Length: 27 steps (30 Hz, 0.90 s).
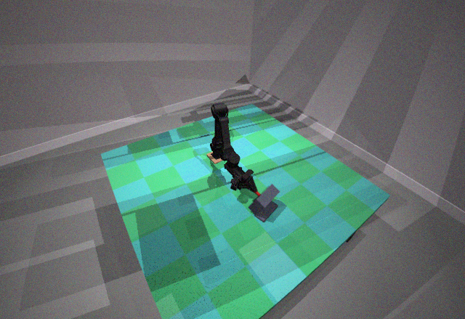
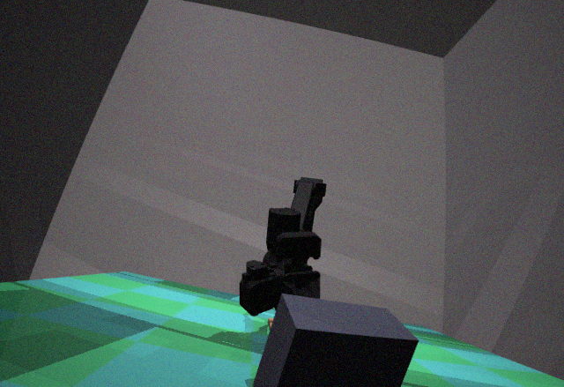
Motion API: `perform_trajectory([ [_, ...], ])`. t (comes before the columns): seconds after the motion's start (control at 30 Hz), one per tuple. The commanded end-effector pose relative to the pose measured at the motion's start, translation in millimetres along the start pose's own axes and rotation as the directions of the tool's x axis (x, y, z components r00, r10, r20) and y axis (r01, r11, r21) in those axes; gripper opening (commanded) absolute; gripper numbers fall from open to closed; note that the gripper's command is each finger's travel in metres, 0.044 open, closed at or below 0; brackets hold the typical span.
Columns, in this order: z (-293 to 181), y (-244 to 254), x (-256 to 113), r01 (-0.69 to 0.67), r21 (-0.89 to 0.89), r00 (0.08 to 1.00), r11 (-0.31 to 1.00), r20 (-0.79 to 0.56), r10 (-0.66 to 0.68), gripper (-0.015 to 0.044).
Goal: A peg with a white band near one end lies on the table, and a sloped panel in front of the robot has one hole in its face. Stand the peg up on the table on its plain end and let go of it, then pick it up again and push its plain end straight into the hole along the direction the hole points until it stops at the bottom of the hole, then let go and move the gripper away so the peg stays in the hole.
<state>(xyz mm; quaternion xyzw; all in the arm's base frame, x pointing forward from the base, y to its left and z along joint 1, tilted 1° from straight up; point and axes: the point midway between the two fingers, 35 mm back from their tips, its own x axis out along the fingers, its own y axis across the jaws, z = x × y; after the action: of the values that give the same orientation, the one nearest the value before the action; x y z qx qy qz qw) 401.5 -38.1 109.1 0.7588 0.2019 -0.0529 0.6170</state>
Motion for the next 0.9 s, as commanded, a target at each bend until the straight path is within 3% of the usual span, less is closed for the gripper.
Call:
perform_trajectory([
  [0.0, 1.3, -1.0, 3.5, 0.002, 0.005, 1.000, 1.000, 0.004, -0.002, 0.0000],
  [0.87, 0.3, 0.3, 8.0, 0.001, 0.001, 1.000, 1.000, -0.001, -0.001, 0.0000],
])
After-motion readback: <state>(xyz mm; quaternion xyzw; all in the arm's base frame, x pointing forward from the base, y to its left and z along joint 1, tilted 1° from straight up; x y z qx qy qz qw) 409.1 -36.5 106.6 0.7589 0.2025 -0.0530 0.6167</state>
